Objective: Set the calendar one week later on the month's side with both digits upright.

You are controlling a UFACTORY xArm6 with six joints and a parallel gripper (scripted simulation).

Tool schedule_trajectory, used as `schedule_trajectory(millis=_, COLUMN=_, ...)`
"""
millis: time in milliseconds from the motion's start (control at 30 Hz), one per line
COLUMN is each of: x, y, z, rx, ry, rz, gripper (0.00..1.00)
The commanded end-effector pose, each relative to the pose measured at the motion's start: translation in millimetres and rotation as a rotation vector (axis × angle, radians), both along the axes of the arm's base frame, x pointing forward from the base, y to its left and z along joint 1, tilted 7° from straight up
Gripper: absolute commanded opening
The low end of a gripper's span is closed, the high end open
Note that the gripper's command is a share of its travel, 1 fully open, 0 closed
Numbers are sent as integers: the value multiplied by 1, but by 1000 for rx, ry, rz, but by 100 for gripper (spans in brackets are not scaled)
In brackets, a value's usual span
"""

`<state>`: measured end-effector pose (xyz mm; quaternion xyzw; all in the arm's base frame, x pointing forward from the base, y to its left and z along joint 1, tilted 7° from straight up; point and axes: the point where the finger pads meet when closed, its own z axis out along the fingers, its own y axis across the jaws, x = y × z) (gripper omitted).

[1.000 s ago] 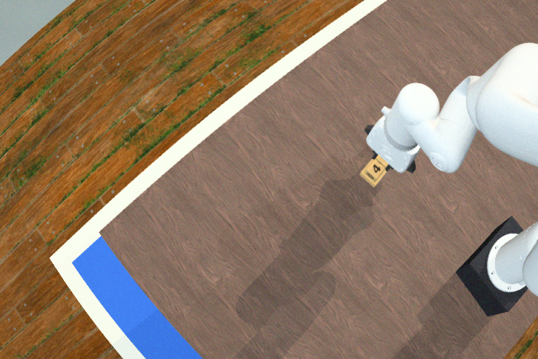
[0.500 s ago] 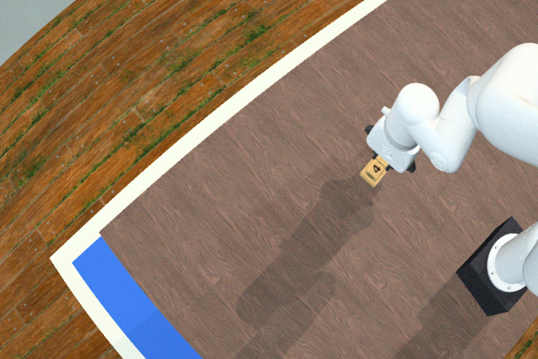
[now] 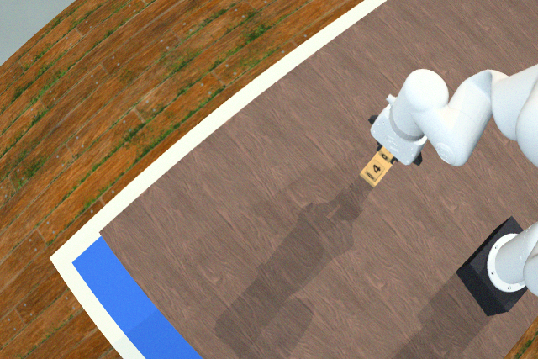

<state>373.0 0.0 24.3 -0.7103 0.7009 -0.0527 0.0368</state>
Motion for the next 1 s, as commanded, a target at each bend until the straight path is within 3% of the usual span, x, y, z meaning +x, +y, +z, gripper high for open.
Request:
schedule_trajectory(millis=0, x=-4, y=0, z=33, rx=2, ry=1, rz=0, gripper=27)
schedule_trajectory(millis=233, x=-6, y=0, z=49, rx=2, ry=1, rz=0, gripper=27)
schedule_trajectory(millis=733, x=-2, y=0, z=50, rx=-2, ry=1, rz=32, gripper=27)
schedule_trajectory(millis=967, x=30, y=-7, z=56, rx=-36, ry=7, rz=289, gripper=27)
